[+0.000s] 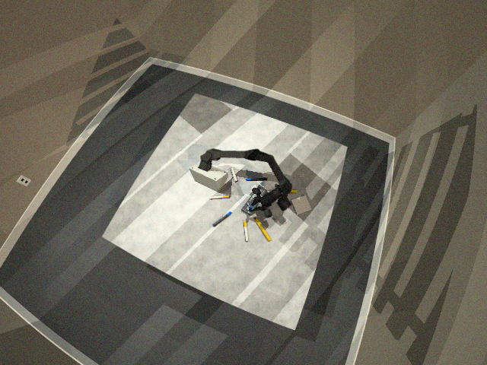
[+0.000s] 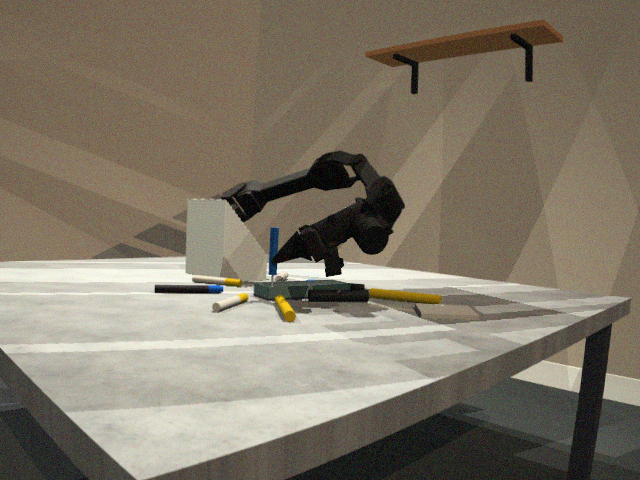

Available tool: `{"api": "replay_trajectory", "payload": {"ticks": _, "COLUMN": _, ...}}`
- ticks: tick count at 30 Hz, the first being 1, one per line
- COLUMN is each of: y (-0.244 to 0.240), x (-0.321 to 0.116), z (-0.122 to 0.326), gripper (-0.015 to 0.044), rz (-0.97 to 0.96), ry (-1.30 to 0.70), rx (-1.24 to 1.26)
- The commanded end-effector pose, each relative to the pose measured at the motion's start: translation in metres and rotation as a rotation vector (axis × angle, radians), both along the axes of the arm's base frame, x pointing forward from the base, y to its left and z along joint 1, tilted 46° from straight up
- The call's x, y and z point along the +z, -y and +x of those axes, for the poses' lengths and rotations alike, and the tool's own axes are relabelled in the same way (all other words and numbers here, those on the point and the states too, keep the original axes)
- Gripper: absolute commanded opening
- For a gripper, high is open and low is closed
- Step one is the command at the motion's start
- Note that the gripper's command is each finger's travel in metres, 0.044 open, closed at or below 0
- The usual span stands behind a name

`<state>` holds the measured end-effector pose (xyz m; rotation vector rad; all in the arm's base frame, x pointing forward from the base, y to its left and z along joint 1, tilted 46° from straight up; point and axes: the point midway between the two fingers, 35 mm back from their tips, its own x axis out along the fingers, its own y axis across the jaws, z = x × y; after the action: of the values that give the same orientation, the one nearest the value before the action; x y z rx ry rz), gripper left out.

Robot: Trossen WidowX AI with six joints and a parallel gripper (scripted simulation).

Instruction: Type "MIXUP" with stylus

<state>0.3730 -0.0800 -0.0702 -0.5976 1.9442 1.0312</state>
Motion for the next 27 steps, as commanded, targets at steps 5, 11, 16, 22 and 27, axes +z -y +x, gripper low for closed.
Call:
{"api": "replay_trajectory", "payload": {"ticks": 5, "y": -0.003, "x": -0.0026, "z": 0.0012, "gripper": 0.0081, "rz": 0.001, "ry": 0.004, "rx": -0.005}}
{"api": "replay_trajectory", "payload": {"ticks": 11, "y": -0.0048, "x": -0.0043, "z": 0.0015, "gripper": 0.0081, "rz": 0.001, "ry": 0.004, "rx": -0.005}}
{"api": "replay_trajectory", "payload": {"ticks": 16, "y": -0.0062, "x": -0.0057, "z": 0.0017, "gripper": 0.0081, "rz": 0.001, "ry": 0.004, "rx": -0.005}}
{"api": "replay_trajectory", "payload": {"ticks": 22, "y": -0.006, "x": -0.0055, "z": 0.0017, "gripper": 0.0081, "rz": 0.001, "ry": 0.004, "rx": -0.005}}
{"api": "replay_trajectory", "payload": {"ticks": 27, "y": -0.006, "x": -0.0055, "z": 0.0017, "gripper": 0.0081, "rz": 0.001, "ry": 0.004, "rx": -0.005}}
